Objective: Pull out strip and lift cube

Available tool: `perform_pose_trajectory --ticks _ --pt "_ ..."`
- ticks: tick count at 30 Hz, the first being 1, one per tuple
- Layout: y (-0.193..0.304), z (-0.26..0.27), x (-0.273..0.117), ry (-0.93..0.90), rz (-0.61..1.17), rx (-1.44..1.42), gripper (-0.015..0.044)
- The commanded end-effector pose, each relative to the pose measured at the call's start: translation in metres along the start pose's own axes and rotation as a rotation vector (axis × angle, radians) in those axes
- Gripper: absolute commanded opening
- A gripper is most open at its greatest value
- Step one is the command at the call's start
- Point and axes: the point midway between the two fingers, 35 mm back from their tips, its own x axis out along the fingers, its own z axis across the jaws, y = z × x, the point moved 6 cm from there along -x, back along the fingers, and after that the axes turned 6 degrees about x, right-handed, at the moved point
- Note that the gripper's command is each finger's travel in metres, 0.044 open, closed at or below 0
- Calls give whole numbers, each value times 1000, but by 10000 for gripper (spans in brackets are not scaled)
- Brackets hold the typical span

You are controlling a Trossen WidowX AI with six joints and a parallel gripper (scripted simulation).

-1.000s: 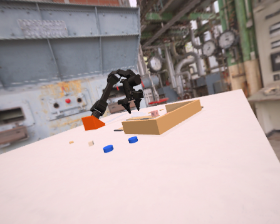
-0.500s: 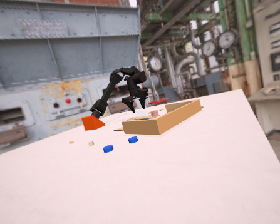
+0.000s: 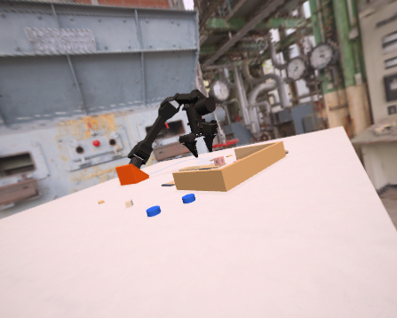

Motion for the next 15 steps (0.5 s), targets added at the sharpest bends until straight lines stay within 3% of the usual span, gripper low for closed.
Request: perform_pose_trajectory --ticks 1,15 --pt "-16 1 -3 5 -3 -9 440" --pt "-57 6 -10 5 -5 -10 440"
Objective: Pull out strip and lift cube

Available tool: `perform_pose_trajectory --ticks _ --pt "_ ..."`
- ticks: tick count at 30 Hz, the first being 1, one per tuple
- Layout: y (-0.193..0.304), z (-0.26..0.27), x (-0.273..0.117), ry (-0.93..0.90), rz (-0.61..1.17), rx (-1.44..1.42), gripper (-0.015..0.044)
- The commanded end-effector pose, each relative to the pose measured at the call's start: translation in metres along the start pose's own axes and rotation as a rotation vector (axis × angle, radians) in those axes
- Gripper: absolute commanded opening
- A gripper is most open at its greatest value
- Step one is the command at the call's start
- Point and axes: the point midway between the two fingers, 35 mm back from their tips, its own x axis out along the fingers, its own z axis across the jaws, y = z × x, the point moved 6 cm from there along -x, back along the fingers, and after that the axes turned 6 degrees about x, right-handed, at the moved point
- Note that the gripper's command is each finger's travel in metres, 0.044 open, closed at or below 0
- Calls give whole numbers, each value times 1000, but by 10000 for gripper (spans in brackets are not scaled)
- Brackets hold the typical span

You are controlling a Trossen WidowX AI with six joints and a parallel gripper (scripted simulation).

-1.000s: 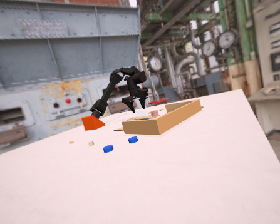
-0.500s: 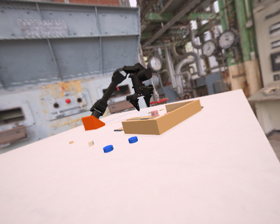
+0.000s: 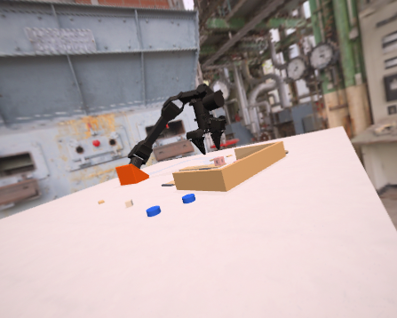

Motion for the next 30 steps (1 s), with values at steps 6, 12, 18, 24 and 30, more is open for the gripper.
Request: perform_pose_trajectory --ticks 6,12,18,24,30 --pt "-26 2 -5 5 -3 -9 440" --pt "-27 2 2 5 -3 -9 282" --pt "-27 2 12 5 -3 -9 250" --pt "-27 2 22 5 -3 -9 250" --pt "-27 2 31 4 -3 -9 250"
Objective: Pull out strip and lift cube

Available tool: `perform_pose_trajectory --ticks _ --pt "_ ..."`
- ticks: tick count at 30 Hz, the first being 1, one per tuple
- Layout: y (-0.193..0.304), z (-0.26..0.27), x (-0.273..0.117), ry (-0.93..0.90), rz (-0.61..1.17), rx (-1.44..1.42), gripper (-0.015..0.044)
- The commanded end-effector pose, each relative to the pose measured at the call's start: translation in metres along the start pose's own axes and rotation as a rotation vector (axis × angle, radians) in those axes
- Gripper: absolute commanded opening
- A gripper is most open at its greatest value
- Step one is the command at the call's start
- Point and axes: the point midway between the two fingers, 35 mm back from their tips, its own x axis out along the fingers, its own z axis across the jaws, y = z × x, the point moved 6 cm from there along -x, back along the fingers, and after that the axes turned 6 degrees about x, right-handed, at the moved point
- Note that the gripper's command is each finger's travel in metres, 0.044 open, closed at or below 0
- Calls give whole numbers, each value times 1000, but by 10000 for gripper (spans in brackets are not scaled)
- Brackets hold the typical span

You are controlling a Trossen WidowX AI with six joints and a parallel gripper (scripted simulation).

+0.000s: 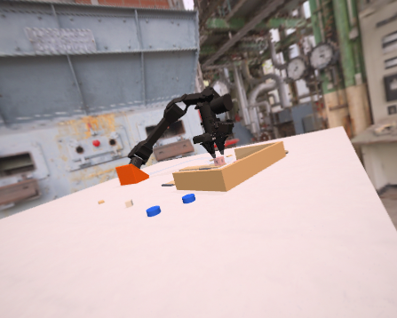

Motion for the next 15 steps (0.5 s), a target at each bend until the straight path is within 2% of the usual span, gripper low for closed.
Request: perform_pose_trajectory --ticks 1,15 --pt "2 0 12 -1 10 8 250" --pt "3 0 28 -3 11 8 250"
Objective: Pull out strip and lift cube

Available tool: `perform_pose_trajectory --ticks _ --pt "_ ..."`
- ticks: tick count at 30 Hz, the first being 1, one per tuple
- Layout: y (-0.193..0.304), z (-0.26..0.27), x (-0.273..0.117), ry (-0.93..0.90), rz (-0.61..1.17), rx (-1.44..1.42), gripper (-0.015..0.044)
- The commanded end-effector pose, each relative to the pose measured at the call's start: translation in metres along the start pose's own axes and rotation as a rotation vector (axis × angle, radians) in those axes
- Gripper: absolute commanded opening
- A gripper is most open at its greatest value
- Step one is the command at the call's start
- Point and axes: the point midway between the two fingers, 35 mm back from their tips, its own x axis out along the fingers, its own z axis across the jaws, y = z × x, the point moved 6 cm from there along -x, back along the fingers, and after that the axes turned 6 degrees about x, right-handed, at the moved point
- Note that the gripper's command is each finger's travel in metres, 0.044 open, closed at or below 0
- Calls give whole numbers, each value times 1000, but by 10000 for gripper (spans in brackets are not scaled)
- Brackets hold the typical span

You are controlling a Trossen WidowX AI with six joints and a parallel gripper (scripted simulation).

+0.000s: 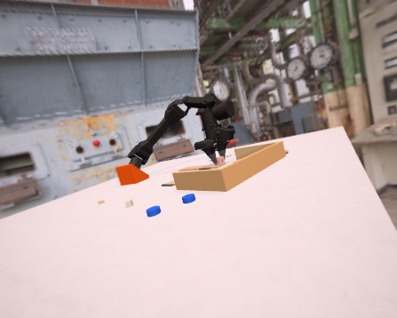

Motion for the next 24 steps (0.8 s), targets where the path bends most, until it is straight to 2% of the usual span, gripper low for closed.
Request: perform_pose_trajectory --ticks 1,10,14,22,24 --pt "2 0 6 -4 9 8 250" --pt "2 0 6 -4 9 8 250" --pt "1 0 3 0 3 1 145" --pt "1 0 3 0 3 1 92" --pt "1 0 3 0 3 1 39"
